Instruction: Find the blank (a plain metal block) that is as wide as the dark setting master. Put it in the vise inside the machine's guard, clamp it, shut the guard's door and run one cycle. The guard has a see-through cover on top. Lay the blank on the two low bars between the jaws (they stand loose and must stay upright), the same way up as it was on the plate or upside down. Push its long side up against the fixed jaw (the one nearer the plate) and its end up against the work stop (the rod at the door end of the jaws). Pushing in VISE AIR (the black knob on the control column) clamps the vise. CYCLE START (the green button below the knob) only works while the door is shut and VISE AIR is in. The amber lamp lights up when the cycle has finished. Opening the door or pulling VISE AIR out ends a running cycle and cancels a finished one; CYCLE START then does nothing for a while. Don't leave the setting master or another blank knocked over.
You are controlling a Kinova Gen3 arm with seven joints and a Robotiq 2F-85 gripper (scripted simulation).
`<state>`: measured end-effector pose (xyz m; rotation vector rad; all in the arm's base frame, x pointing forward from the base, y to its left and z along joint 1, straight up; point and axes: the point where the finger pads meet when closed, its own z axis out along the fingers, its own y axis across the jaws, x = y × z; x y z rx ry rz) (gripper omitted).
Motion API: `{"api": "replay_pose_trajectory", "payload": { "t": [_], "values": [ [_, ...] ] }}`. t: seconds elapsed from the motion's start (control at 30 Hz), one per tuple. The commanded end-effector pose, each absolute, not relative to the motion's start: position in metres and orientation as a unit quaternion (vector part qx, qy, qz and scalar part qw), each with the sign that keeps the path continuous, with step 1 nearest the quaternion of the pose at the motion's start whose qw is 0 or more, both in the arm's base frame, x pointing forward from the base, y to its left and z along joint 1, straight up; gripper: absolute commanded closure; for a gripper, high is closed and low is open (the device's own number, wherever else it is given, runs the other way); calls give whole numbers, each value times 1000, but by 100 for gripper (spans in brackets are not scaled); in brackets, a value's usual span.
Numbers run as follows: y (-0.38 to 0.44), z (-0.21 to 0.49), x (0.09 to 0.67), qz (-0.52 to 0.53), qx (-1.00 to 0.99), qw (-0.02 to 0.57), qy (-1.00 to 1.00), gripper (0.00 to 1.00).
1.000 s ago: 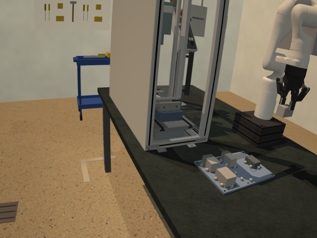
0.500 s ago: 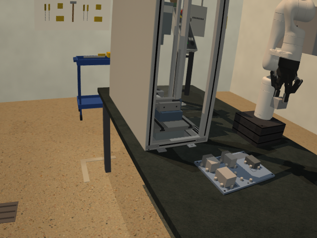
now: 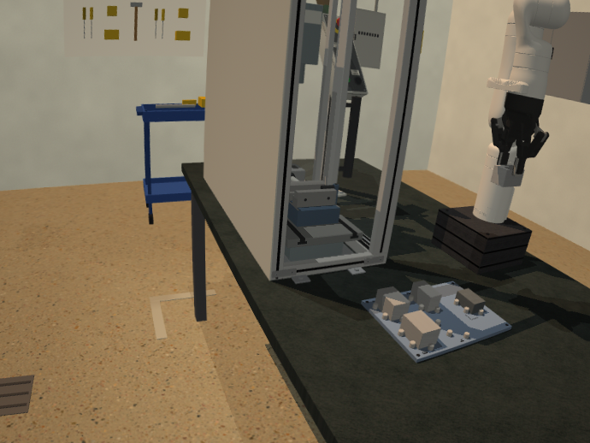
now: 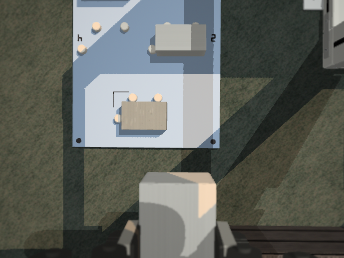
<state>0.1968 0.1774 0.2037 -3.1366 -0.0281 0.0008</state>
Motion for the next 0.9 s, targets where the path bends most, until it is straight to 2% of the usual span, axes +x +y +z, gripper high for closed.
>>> {"api": "replay_pose_trajectory", "payload": {
  "t": [0.0,0.1,0.5,0.67,0.87],
  "values": [
    [160,213,197,0,-1000,3,-9,90],
    [133,227,198,0,-1000,3,-9,90],
    [133,227,198,0,-1000,3,-9,90],
    [89,249,199,0,-1000,3,-9,90],
    [89,249,199,0,-1000,3,-9,90]
  ]
}}
